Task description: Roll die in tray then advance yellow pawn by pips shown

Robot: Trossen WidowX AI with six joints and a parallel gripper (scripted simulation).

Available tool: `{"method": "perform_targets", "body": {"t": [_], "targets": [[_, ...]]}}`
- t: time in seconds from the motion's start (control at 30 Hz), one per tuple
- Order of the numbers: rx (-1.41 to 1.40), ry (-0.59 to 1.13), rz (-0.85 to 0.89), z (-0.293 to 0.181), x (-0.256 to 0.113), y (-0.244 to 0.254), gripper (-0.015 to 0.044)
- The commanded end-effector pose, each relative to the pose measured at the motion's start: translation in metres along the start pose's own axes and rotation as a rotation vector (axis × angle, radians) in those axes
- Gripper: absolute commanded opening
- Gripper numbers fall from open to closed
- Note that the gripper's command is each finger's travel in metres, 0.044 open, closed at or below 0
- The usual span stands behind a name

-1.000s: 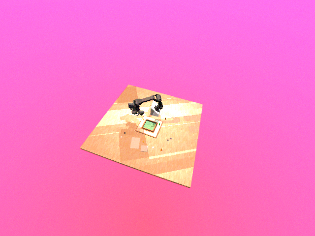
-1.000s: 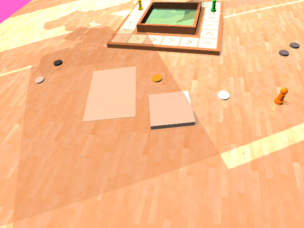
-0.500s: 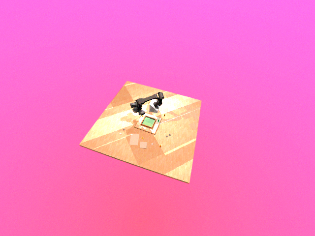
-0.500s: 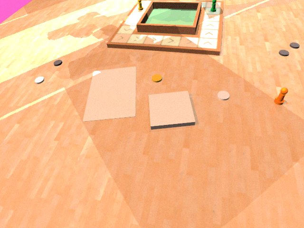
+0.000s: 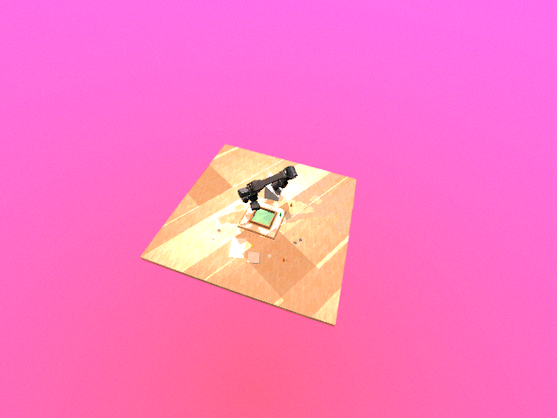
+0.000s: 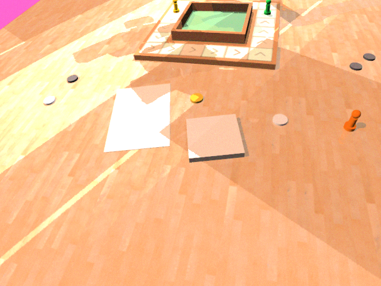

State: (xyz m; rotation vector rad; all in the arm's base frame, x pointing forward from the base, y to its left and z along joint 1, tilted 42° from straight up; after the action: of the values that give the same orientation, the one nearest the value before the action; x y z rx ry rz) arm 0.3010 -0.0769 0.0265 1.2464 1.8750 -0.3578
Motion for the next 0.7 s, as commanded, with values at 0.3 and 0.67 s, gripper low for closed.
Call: {"method": "perform_targets", "body": {"t": [0.3, 0.67], "targets": [[0.311, 0.008, 0.006, -0.04, 0.011, 0.017, 0.0], [0.574, 0.024, 0.002, -0.074, 0.022, 0.025, 0.0]]}}
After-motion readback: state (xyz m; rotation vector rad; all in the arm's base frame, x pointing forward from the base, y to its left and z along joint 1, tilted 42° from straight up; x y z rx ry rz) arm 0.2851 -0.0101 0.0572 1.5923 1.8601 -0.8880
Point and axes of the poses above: the point midway between the two fingers, 35 mm back from their tips, its own x axis out along the fingers, its own y axis across the jaws, z = x × y, the point moved 6 cm from there along -x, back along the fingers, and after that the axes turned 12 degrees about x, right-handed, at the moved point
